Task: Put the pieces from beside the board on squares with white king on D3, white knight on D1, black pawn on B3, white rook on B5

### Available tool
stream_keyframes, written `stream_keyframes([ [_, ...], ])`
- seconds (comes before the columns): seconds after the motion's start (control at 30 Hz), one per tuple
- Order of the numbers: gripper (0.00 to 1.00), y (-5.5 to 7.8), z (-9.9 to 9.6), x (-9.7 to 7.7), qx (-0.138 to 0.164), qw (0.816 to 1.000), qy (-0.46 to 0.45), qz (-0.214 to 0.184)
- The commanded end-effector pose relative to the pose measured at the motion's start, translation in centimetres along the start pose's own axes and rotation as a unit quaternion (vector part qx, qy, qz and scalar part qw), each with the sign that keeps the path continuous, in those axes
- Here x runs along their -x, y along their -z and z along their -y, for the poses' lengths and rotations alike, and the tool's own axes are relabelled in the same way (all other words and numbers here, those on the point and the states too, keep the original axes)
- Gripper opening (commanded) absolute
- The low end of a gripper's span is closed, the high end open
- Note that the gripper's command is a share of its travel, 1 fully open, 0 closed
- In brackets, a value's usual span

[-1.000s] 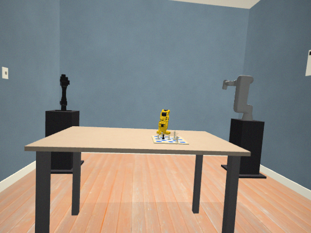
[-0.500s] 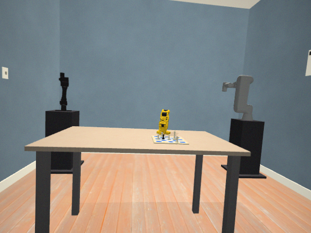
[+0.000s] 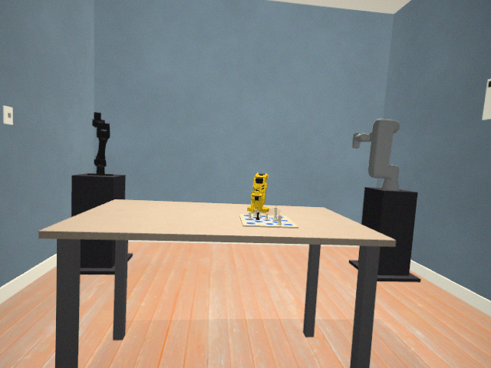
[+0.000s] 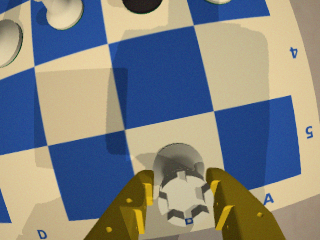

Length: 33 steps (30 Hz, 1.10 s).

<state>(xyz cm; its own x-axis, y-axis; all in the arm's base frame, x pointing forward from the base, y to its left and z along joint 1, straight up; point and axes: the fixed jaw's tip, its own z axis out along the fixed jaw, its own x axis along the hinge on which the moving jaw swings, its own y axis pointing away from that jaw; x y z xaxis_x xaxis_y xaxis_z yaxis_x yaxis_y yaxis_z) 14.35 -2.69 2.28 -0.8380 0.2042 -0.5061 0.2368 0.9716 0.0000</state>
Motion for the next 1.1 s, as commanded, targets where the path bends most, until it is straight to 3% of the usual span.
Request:
stream_keyframes([
  [0.0, 0.12, 0.3, -0.1, 0.3, 0.002, 1.000, 0.000, 0.004],
  [1.07, 0.12, 5.6, -0.1, 3.3, 0.002, 1.000, 0.000, 0.004],
])
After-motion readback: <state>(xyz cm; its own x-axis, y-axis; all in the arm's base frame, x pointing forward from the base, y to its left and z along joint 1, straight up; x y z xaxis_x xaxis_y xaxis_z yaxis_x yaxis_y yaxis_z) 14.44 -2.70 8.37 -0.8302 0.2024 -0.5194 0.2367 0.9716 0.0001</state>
